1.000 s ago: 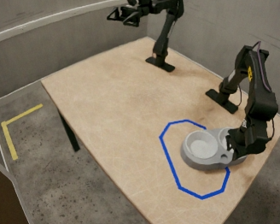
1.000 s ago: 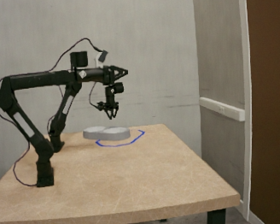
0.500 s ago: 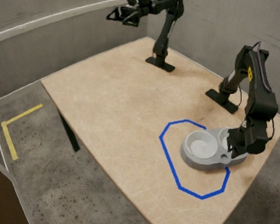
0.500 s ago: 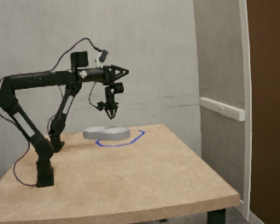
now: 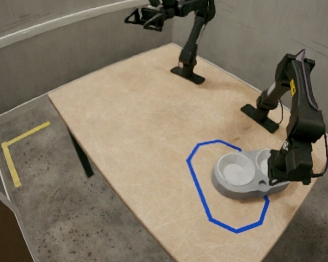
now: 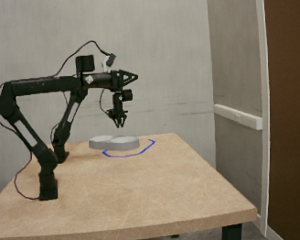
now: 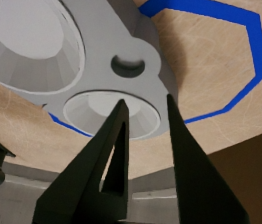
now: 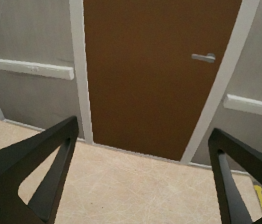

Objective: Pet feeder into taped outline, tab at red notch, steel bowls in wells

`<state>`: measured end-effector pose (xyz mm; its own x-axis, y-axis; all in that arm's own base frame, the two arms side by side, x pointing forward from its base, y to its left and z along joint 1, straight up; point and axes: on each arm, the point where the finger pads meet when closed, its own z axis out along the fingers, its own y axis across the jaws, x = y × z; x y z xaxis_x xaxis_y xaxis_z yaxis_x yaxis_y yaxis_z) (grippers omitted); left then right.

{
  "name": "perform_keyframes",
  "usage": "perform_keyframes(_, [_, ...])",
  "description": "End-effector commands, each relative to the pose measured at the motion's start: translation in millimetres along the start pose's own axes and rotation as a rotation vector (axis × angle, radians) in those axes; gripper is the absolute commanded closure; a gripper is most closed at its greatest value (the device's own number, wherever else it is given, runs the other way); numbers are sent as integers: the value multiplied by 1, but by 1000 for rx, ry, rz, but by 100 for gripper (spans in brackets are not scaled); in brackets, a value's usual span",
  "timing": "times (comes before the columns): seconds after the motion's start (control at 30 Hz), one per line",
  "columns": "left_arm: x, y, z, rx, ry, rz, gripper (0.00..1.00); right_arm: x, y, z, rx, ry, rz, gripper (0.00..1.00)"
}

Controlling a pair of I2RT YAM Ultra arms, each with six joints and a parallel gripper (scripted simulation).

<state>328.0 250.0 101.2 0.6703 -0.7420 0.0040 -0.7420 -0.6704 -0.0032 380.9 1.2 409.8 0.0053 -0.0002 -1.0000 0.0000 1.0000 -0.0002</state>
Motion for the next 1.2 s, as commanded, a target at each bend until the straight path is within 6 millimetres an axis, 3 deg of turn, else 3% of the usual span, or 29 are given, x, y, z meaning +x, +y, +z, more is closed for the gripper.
perform_keyframes(0.0, [-1,-9,-7,37,-3,278,70,-2,-2,0,8,-5,11,0])
perform_keyframes(0.03, [-5,-14,-13,54,-9,320,70,-2,-2,0,8,-5,11,0])
perform_keyframes(0.1, [-5,-3,3,14,-3,418,70,-2,-2,0,8,-5,11,0])
perform_keyframes(0.13, [-7,-3,-9,40,-9,466,70,-2,-2,0,8,-5,11,0])
perform_keyframes(0.17, [-5,-2,5,6,-1,479,70,-2,-2,0,8,-5,11,0])
perform_keyframes(0.2, [-5,-7,-3,34,-7,514,70,-2,-2,0,8,-5,11,0])
perform_keyframes(0.23, [-5,-4,6,9,-5,600,70,-2,-2,0,8,-5,11,0])
perform_keyframes(0.3, [-5,-4,4,15,-9,695,70,-2,-2,0,8,-5,11,0])
perform_keyframes(0.33, [-8,-9,-13,58,-28,739,70,-2,-2,0,8,-5,11,0])
perform_keyframes(0.43, [-3,-2,15,-5,14,876,70,-2,-2,0,8,-5,11,0])
perform_keyframes(0.53, [-3,-4,12,7,8,924,70,-2,-2,0,8,-5,11,0])
perform_keyframes(0.6, [-3,-16,-16,67,-28,1081,70,-2,-2,0,8,-5,11,0])
perform_keyframes(0.73, [-4,-4,-1,38,-10,1244,70,-2,-2,0,8,-5,11,0])
perform_keyframes(1.03, [-5,-6,-1,38,-30,1687,70,-2,-2,0,8,-5,11,0])
perform_keyframes(1.1, [-5,-6,-1,38,-30,1687,70,-2,-2,0,8,-5,11,0])
perform_keyframes(1.17, [-6,-5,2,29,-31,1852,70,-2,-2,0,8,-5,11,0])
